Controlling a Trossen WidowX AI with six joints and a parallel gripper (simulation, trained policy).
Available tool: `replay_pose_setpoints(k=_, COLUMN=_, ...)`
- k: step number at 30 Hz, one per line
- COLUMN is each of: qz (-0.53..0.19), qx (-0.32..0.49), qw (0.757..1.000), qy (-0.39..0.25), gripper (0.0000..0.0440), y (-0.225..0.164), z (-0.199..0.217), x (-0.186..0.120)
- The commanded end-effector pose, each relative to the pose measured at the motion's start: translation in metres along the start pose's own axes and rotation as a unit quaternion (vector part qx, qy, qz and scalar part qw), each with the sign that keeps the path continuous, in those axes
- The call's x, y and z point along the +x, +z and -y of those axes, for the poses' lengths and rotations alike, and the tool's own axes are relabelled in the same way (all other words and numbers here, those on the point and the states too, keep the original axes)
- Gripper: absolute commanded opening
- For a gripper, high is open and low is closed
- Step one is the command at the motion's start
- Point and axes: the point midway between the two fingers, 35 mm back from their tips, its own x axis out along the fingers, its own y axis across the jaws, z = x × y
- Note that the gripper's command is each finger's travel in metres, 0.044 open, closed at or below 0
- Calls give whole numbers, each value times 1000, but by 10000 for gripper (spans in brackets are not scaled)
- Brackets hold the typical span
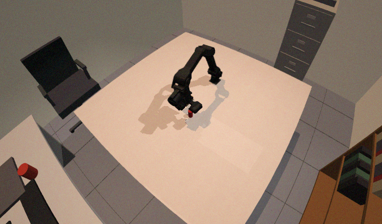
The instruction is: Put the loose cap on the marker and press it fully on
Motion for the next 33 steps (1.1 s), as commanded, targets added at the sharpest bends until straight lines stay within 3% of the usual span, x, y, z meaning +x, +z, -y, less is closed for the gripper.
replay_pose_setpoints(k=1, qz=-11, qx=-15, qw=1000, qy=-14, gripper=298, y=-2, z=0, x=12)
replay_pose_setpoints(k=19, qz=-34, qx=-74, qw=996, qy=-40, gripper=239, y=-8, z=0, x=54)
replay_pose_setpoints(k=21, qz=-32, qx=-79, qw=995, qy=-43, gripper=209, y=-7, z=0, x=55)
replay_pose_setpoints(k=27, qz=-21, qx=-91, qw=994, qy=-47, gripper=52, y=-9, z=-1, x=44)
replay_pose_setpoints(k=33, qz=-3, qx=-100, qw=994, qy=-50, gripper=28, y=-9, z=2, x=20)
